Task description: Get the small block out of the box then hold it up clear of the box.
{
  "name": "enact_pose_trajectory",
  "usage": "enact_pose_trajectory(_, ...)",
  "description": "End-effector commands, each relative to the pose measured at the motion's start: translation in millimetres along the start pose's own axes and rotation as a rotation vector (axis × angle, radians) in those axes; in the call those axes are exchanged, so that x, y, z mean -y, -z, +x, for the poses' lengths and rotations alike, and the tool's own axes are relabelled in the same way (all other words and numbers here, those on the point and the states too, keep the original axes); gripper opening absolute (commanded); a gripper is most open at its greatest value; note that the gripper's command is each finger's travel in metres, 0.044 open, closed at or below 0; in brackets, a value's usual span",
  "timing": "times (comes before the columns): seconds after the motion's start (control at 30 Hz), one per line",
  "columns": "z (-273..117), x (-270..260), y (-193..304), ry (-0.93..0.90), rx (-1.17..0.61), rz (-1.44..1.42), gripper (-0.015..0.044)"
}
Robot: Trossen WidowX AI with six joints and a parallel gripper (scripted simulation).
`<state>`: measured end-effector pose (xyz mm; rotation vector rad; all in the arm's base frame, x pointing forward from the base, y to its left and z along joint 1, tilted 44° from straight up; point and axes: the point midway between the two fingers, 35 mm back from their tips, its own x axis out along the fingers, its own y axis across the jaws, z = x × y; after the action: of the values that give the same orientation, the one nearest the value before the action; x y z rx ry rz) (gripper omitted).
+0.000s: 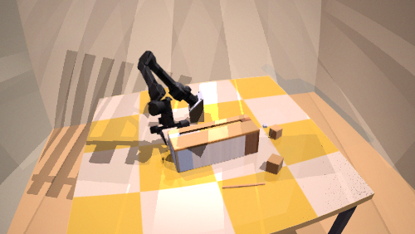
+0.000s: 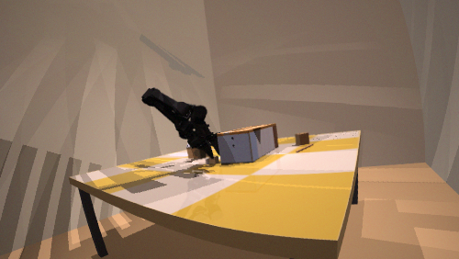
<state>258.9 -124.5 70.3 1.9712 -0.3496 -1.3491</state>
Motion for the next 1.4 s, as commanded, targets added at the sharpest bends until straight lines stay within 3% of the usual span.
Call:
enact_pose_trajectory(0.0,6,3,-5,0.008,0.004,-0.006,0.0285)
enact_pose_trajectory(0.33,16,4,-13,0.005,0.003,-0.007,0.0285)
enact_pose_trajectory(0.57,16,4,-13,0.005,0.003,-0.007,0.0101)
enact_pose_trajectory(0.67,16,4,-13,0.005,0.003,-0.007,0.0081)
enact_pose_trajectory(0.77,11,4,-9,0.006,0.003,-0.006,0.0002)
enact_pose_trajectory(1.13,-38,3,13,0.004,0.003,-0.002,0.0000)
enact_pose_trajectory(1.37,-42,4,14,0.003,0.007,-0.102,0.0000)
